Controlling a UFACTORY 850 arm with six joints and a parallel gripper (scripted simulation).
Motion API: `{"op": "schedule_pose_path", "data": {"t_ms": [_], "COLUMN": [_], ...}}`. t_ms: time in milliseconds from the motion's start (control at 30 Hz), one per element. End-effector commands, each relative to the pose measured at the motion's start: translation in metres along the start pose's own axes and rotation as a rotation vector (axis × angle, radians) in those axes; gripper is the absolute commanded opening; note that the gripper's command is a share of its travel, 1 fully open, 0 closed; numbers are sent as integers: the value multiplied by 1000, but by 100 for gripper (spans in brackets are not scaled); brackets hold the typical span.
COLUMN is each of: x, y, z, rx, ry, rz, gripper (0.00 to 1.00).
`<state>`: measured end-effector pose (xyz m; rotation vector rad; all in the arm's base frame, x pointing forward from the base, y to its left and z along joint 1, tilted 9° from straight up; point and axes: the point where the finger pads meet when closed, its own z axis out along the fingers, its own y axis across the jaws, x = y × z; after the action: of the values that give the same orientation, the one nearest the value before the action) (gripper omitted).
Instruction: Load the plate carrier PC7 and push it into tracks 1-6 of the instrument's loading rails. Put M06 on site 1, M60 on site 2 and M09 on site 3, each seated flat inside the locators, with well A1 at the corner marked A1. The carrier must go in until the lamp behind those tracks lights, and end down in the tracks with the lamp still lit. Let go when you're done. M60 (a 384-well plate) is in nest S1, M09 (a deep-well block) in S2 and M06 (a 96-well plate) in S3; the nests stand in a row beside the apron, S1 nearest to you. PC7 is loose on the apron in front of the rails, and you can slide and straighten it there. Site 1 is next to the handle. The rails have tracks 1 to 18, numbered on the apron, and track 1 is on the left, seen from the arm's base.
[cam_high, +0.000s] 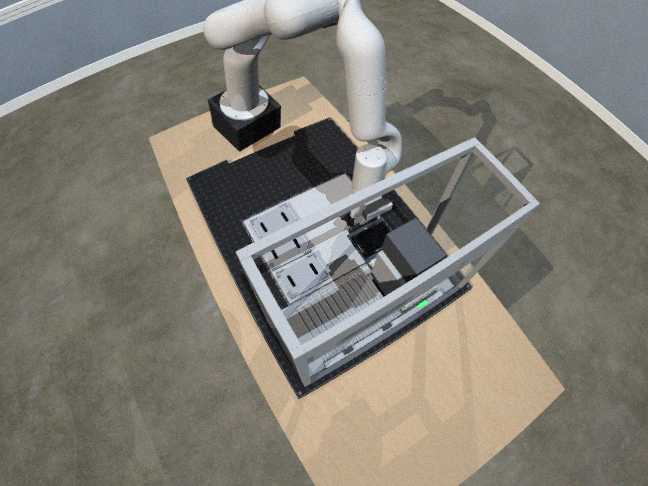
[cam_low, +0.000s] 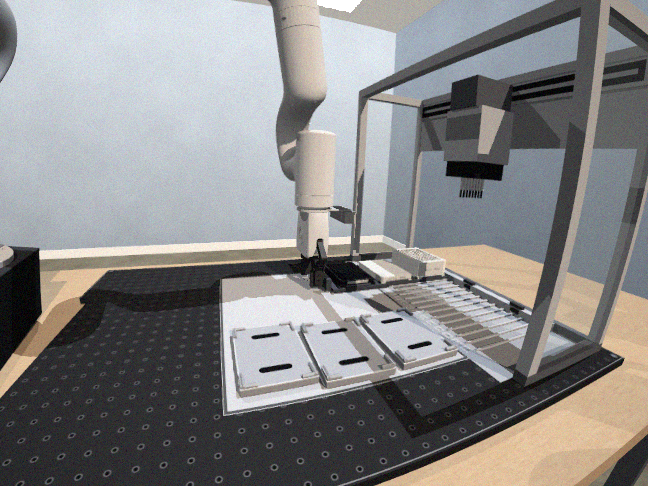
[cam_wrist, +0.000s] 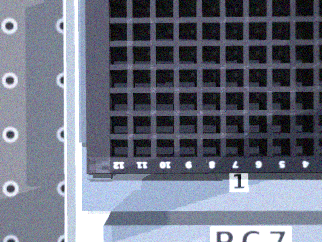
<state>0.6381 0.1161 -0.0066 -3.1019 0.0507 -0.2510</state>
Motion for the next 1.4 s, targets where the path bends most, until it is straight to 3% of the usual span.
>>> {"op": "schedule_pose_path", "data": {"t_ms": [0,733,1367], "x": [1,-7,-7], "y": [0,0,0], "z": [-1,-1,-29], "rx": [0,0,0], "ry": [1,1,1], "rz": [0,0,0], "gripper": [82,82,82]}}
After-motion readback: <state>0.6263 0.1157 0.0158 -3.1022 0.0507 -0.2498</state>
